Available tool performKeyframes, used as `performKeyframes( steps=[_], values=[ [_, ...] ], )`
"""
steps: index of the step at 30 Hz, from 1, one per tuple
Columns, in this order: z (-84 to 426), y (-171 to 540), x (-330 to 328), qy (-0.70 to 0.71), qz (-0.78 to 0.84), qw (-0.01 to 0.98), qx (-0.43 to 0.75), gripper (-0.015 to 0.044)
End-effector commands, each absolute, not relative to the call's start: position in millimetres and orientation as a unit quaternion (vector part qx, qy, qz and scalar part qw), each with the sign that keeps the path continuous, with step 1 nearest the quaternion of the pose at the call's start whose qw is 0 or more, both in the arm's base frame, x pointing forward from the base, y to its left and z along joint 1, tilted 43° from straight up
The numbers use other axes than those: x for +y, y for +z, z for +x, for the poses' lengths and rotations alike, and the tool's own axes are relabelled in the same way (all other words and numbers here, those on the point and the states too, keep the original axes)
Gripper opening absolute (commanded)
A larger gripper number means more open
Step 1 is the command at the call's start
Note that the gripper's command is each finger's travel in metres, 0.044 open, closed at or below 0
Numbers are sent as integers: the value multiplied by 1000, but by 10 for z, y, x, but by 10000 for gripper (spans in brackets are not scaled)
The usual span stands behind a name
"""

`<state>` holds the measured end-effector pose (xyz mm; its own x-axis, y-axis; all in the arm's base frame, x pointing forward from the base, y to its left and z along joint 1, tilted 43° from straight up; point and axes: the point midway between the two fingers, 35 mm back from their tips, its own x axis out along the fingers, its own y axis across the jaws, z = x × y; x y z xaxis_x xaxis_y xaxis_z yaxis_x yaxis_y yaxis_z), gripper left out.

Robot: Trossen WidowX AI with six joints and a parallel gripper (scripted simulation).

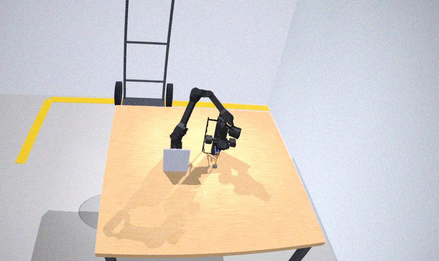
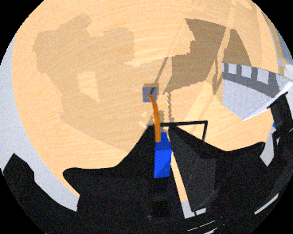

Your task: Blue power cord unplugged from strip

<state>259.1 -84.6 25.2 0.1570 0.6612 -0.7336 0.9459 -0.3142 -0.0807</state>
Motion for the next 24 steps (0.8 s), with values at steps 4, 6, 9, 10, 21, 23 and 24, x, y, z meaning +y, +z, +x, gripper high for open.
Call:
performKeyframes(
  steps=[4, 6, 9, 10, 21, 23, 24],
  values=[
    [2606, 270, -814, -344, 731, 207, 551, 131],
    [2606, 270, -814, -344, 731, 207, 551, 160],
    [2606, 270, -814, -344, 731, 207, 551, 160],
    [2606, 270, -814, -344, 731, 207, 551, 160],
    [2587, 319, -873, -347, 735, 204, 546, 160],
    [2589, 325, -868, -347, 735, 204, 546, 160],
    [2592, 330, -863, -347, 735, 204, 546, 160]
  ],
)
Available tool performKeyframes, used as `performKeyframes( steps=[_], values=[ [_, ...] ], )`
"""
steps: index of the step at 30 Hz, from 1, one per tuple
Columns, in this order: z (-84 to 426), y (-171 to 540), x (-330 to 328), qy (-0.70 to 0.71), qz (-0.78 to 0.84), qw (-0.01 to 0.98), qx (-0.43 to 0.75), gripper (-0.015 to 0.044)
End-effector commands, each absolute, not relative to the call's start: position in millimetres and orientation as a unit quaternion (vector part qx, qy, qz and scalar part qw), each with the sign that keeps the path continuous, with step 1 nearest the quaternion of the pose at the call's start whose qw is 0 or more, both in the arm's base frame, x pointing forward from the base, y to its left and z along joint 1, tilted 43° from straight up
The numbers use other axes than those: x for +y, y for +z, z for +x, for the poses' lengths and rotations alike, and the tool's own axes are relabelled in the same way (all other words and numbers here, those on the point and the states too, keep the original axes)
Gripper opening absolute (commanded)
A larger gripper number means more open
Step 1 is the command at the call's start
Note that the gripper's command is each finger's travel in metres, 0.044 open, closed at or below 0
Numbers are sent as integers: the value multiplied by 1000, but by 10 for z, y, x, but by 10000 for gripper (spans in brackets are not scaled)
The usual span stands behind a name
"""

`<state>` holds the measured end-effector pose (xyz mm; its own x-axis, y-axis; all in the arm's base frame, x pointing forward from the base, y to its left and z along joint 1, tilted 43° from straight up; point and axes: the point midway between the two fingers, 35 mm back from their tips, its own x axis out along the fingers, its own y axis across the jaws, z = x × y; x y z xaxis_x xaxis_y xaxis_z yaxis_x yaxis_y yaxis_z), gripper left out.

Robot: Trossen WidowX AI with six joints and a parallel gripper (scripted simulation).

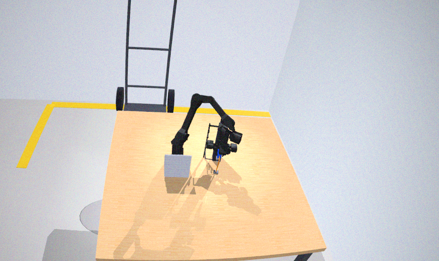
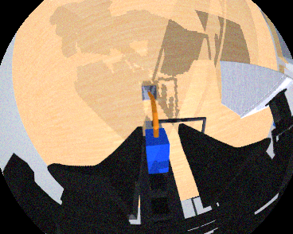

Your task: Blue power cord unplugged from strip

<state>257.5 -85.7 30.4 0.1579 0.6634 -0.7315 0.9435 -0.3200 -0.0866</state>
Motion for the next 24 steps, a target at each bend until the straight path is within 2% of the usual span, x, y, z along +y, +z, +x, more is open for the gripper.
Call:
performKeyframes(
  steps=[1, 24],
  values=[
    [2595, 337, -856, -347, 735, 204, 546, 160],
    [2675, 534, -646, -346, 735, 203, 547, 160]
  ],
)
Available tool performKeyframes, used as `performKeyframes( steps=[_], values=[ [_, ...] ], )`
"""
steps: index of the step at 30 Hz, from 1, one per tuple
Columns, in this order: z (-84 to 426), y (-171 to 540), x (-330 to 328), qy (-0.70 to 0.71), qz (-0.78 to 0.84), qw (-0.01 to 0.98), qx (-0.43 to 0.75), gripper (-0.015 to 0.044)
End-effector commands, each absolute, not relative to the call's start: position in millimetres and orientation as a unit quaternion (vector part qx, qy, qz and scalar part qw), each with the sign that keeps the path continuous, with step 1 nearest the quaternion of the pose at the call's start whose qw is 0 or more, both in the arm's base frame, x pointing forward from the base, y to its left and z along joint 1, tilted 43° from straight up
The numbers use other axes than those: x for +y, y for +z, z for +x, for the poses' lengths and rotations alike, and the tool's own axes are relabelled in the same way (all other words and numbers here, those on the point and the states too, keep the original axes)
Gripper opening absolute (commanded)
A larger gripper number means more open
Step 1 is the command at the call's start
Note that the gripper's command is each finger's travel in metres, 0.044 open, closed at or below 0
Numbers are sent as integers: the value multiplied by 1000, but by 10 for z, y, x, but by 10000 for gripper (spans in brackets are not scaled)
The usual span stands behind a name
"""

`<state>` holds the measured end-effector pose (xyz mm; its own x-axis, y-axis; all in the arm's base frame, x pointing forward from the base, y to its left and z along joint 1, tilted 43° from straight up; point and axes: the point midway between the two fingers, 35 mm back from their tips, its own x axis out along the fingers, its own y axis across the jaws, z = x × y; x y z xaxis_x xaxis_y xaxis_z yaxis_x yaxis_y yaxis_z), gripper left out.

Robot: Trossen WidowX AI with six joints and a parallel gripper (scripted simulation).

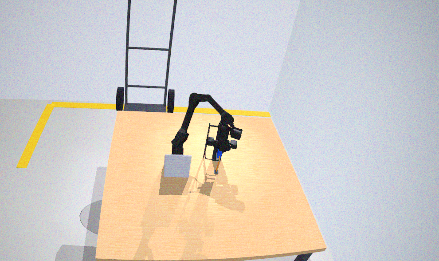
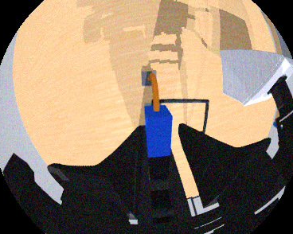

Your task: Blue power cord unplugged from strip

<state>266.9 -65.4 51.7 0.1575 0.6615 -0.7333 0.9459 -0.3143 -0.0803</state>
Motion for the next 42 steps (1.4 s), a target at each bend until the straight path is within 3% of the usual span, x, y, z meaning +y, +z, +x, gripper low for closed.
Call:
performKeyframes(
  steps=[1, 12, 16, 24, 42],
  values=[
    [2676, 529, -642, -346, 735, 203, 547, 160],
    [2694, 452, -570, -346, 735, 203, 547, 160],
    [2703, 470, -586, -346, 733, 208, 547, 55],
    [2703, 470, -586, -346, 733, 208, 547, 2],
    [2650, 304, -775, -348, 733, 208, 546, 0]
  ],
)
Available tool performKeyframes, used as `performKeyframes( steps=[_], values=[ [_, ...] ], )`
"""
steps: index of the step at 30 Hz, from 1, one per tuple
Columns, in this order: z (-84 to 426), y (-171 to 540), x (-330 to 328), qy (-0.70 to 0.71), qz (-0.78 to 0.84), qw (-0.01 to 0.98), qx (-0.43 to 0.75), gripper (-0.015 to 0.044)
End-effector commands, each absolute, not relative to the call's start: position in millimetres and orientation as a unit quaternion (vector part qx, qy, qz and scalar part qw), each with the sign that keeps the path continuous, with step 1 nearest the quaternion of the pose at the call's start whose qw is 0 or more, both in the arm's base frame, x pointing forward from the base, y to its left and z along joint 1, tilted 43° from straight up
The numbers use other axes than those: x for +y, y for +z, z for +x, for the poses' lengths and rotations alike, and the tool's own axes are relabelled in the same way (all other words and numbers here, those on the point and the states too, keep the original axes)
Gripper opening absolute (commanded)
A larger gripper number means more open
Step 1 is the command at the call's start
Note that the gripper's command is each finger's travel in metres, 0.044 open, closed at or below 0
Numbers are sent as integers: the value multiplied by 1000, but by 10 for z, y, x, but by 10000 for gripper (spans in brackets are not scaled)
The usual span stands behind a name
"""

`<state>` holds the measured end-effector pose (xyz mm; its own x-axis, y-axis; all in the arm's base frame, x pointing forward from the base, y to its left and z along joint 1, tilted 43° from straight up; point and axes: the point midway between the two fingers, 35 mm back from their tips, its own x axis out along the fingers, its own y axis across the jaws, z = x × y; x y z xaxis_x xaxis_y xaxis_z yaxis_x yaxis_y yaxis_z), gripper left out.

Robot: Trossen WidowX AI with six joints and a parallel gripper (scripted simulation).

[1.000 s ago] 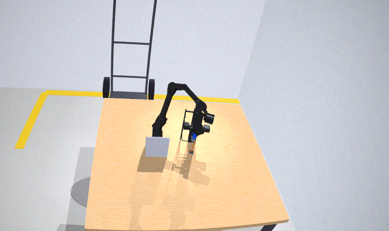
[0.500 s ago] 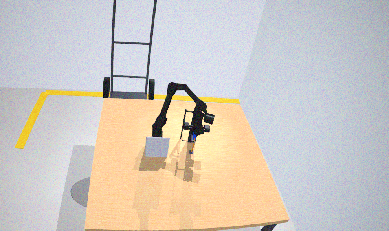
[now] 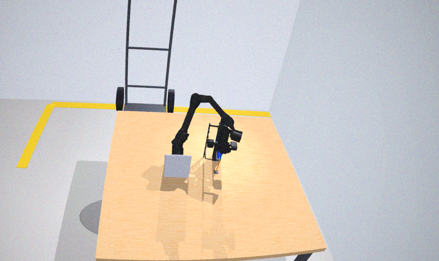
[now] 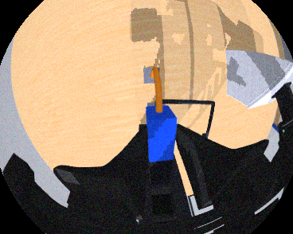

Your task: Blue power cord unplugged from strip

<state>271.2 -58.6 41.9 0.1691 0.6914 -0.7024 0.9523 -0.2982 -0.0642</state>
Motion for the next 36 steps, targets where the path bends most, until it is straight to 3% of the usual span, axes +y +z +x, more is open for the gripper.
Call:
performKeyframes(
  steps=[1, 9, 26, 36],
  values=[
    [2646, 294, -788, -348, 733, 208, 546, 0],
    [2602, 221, -889, -348, 733, 207, 546, 0],
    [2554, 136, -988, -348, 734, 205, 546, 440],
    [2419, -63, -1285, -348, 734, 205, 546, 440]
  ],
)
